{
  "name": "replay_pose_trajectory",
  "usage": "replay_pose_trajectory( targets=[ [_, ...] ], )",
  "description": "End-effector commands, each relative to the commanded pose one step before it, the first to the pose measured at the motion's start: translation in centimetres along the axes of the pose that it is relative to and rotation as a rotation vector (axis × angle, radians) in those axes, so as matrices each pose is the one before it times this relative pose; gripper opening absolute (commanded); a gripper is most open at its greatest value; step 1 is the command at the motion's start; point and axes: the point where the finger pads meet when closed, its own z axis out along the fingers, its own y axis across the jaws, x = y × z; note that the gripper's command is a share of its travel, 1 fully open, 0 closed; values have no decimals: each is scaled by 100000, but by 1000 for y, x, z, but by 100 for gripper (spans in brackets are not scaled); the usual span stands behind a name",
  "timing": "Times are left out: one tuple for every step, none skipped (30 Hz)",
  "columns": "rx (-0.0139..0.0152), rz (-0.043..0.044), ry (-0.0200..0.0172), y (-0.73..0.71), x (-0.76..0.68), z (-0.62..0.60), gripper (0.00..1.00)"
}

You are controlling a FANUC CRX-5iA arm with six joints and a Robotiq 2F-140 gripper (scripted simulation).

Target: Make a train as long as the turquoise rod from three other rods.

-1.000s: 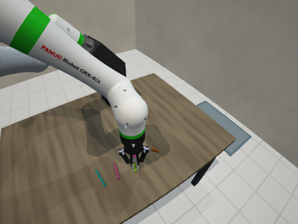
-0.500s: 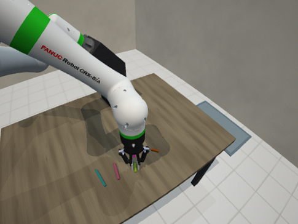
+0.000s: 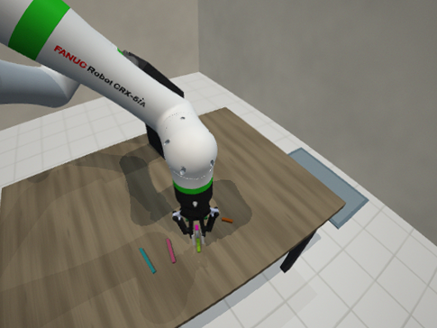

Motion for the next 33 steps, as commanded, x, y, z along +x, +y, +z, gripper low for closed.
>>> replay_pose_trajectory(
  targets=[
    [-52, -21, -100, -1, 15, -991, 15],
    [0, 0, 0, 0, 0, 0, 15],
    [0, 0, 1, 0, 0, -553, 15],
    [0, 0, 0, 0, 0, -543, 15],
    [0, 0, 0, 0, 0, -524, 15],
    [0, 0, 0, 0, 0, -496, 15],
    [0, 0, 0, 0, 0, -460, 15],
    [1, 0, -1, 0, -1, -418, 15],
    [-1, 0, 1, 0, 1, -369, 15],
    [-1, 0, 1, 0, 1, -316, 15],
    [1, -1, -1, 0, -1, -259, 15],
    [-1, 1, 1, 0, 1, -203, 15],
    [0, 0, 0, 0, 0, -147, 15],
    [1, 0, -1, 0, -1, -96, 15],
    [1, 0, -1, 0, -1, -53, 15],
    [0, 0, 0, 0, 0, -21, 15],
    [0, 0, 0, 0, 0, -3, 15],
    [0, 0, 0, 0, 0, 0, 15],
    [0, 0, 0, 0, 0, 0, 15],
    [0, 0, 0, 0, 0, 0, 100],
    [0, 0, 0, 0, 0, 0, 100],
    [0, 0, 0, 0, 0, 0, 100],
    [0, 0, 0, 0, 0, 0, 100],
    [0, 0, 0, 0, 0, 0, 100],
    [0, 0, 0, 0, 0, 0, 100],
    [0, 0, 0, 0, 0, 0, 100],
    [0, 0, 0, 0, 0, 0, 100],
    [0, 0, 0, 0, 0, 0, 100],
    [0, 0, 0, 0, 0, 0, 100],
    [0, 0, 0, 0, 0, 0, 100],
    [0, 0, 0, 0, 0, 0, 100],
    [0, 0, 0, 0, 0, 0, 100],
    [0, 0, 0, 0, 0, 0, 100]
  ],
)
